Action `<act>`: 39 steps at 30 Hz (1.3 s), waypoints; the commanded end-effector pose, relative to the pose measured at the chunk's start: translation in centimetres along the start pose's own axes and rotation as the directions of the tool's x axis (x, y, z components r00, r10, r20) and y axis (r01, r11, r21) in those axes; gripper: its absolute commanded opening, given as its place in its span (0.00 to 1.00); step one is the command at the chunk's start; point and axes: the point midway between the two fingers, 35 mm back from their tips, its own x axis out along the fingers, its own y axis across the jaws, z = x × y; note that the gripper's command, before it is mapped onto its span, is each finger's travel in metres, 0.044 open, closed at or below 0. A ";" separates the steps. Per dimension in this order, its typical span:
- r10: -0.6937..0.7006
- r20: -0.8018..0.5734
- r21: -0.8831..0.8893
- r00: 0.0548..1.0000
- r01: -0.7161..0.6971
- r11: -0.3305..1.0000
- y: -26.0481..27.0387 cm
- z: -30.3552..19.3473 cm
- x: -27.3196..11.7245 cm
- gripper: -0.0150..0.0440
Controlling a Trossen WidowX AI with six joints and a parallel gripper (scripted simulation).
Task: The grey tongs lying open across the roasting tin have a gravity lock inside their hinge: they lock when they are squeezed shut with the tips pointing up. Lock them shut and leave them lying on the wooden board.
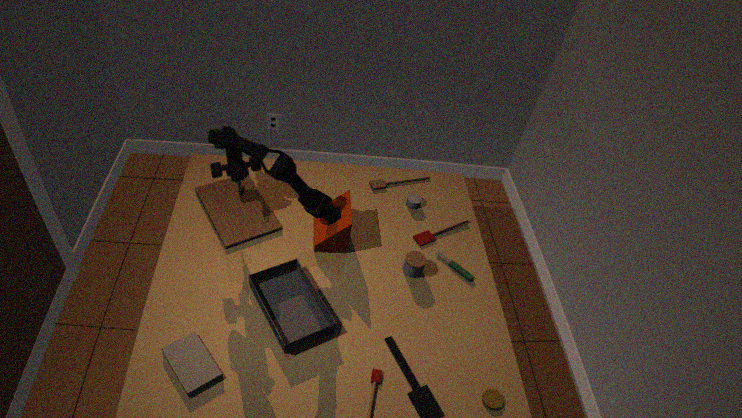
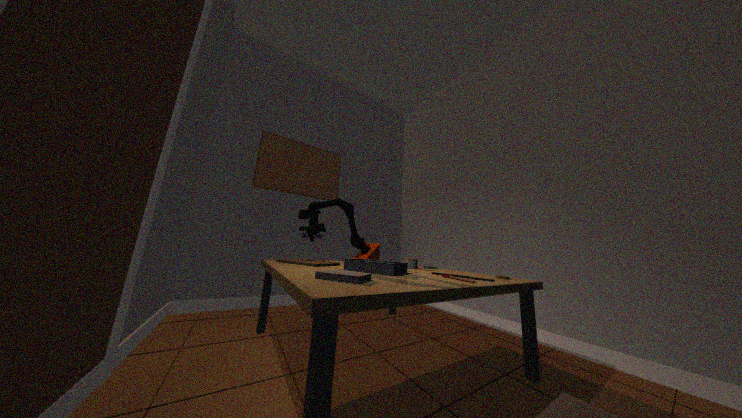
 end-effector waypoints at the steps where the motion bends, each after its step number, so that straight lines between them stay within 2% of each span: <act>1: -0.049 0.023 0.007 0.999 0.049 0.999 -0.5 -0.2 -0.8 0.00; 13: -0.058 0.029 0.009 0.998 0.058 0.998 -0.6 -0.3 -0.7 0.00; 39: -0.055 0.031 0.007 0.998 0.055 0.998 -0.8 -0.9 3.4 0.00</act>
